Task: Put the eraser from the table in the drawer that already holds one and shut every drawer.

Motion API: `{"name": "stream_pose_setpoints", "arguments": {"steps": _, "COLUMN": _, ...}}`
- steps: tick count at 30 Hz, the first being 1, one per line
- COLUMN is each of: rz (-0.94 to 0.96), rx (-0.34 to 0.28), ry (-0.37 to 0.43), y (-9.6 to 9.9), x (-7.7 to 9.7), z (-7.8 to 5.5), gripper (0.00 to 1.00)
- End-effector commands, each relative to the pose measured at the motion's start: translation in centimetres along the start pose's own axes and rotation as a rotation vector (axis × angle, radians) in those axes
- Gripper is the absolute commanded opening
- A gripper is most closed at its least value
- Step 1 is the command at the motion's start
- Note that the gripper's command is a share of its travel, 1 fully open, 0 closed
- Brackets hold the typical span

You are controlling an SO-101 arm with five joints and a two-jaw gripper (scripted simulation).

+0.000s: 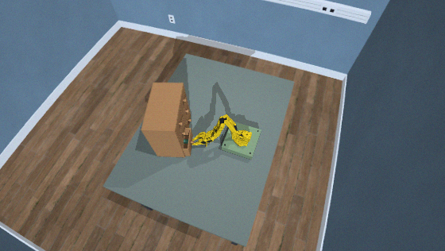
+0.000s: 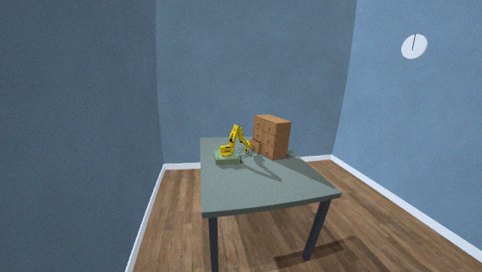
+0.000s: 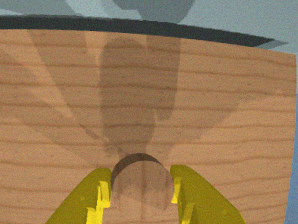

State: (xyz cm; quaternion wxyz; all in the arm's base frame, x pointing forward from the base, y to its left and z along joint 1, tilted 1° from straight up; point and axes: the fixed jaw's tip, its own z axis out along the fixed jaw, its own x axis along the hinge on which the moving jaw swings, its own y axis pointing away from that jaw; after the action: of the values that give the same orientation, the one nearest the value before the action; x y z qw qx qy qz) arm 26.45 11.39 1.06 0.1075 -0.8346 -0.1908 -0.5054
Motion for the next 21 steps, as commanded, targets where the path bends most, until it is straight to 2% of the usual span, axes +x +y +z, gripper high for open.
{"name": "stream_pose_setpoints", "arguments": {"steps": 1, "rz": 0.016, "rx": -0.006, "ry": 0.006, "y": 0.2, "x": 0.2, "z": 0.3, "gripper": 0.0}}
{"name": "stream_pose_setpoints", "arguments": {"steps": 14, "rz": 0.019, "rx": -0.012, "ry": 0.006, "y": 0.4, "x": 0.8, "z": 1.4, "gripper": 0.0}}
{"name": "stream_pose_setpoints", "arguments": {"steps": 21, "rz": 0.019, "rx": -0.012, "ry": 0.006, "y": 0.5, "x": 0.9, "z": 1.6, "gripper": 0.0}}
